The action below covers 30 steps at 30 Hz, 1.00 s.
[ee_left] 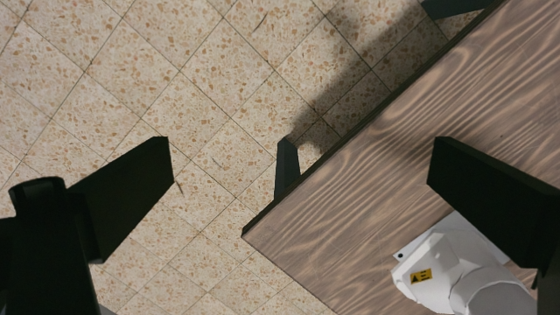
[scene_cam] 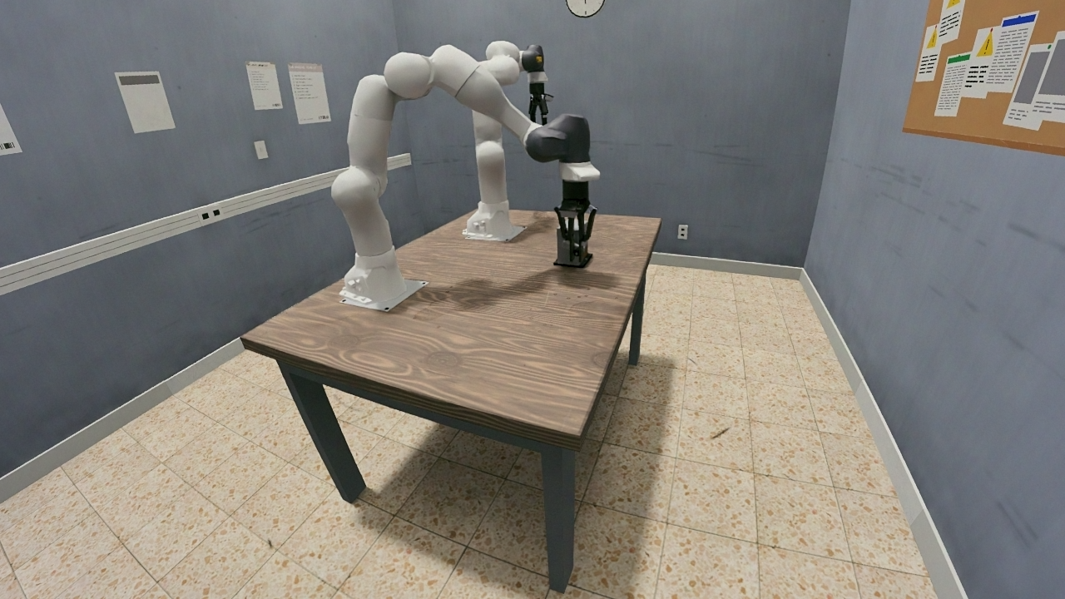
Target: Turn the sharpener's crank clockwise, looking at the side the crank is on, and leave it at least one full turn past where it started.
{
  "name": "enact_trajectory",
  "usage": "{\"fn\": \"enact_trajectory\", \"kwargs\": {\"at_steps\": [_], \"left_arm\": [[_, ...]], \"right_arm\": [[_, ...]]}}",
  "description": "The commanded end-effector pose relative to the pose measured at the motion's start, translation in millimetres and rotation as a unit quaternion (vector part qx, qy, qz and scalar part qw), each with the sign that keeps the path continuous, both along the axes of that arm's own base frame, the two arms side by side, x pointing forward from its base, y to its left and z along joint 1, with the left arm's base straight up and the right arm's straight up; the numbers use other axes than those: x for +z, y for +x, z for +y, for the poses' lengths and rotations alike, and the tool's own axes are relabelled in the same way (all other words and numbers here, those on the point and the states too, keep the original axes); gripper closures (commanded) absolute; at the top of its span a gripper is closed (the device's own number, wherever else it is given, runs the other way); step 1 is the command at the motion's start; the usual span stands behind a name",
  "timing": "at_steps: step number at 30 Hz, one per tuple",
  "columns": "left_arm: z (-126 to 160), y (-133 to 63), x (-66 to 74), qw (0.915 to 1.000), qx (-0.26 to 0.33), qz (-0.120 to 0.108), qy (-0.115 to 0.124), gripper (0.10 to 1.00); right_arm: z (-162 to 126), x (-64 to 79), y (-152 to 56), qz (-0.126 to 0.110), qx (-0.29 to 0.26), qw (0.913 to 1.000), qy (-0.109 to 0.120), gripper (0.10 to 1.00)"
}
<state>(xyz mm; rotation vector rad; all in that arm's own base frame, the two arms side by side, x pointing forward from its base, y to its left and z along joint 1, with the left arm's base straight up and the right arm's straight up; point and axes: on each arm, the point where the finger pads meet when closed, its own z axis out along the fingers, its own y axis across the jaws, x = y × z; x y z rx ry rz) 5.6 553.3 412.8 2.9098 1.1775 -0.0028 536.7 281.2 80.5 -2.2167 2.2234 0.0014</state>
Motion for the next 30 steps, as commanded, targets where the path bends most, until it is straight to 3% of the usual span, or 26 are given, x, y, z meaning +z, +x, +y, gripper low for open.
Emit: {"fn": "enact_trajectory", "kwargs": {"at_steps": [1,13,30], "left_arm": [[1,-0.5,0.2,1.0000,0.004,0.000,0.002,0.098],[1,-0.5,0.2,1.0000,0.004,0.000,0.002,0.098],[1,-0.5,0.2,1.0000,0.004,0.000,0.002,0.098]], "right_arm": [[0,-7.3,-2,0.000,0.002,1.0000,-0.001,0.999],[0,-19.8,-9,0.000,0.002,1.0000,-0.001,0.999],[0,-21.6,-10,0.000,0.002,1.0000,-0.001,0.999]]}}
